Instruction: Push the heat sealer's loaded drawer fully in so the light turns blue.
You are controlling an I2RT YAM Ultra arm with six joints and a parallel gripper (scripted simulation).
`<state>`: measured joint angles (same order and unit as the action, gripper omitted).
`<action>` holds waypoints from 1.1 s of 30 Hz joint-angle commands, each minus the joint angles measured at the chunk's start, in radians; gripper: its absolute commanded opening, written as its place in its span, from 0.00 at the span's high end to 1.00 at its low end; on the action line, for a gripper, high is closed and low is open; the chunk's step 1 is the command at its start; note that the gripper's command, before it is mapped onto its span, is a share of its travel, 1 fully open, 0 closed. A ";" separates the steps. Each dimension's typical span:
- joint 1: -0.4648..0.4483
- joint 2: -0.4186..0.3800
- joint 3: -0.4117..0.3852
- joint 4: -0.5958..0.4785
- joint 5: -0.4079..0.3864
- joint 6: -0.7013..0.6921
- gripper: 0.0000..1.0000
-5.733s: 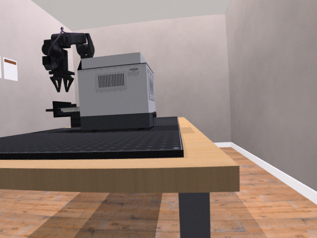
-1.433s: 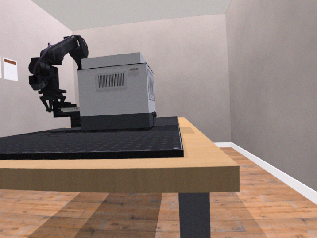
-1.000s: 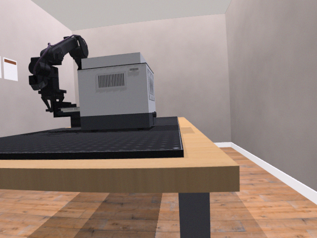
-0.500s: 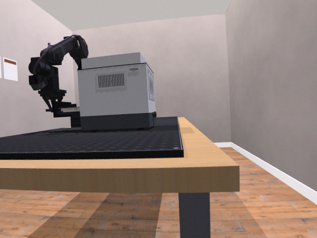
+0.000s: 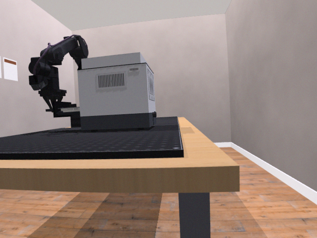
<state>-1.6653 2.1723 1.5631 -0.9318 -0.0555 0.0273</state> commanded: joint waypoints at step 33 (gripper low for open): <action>0.072 -0.005 0.032 -0.010 0.002 0.070 1.00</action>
<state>-1.6169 2.1719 1.5658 -0.9302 -0.0479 0.0750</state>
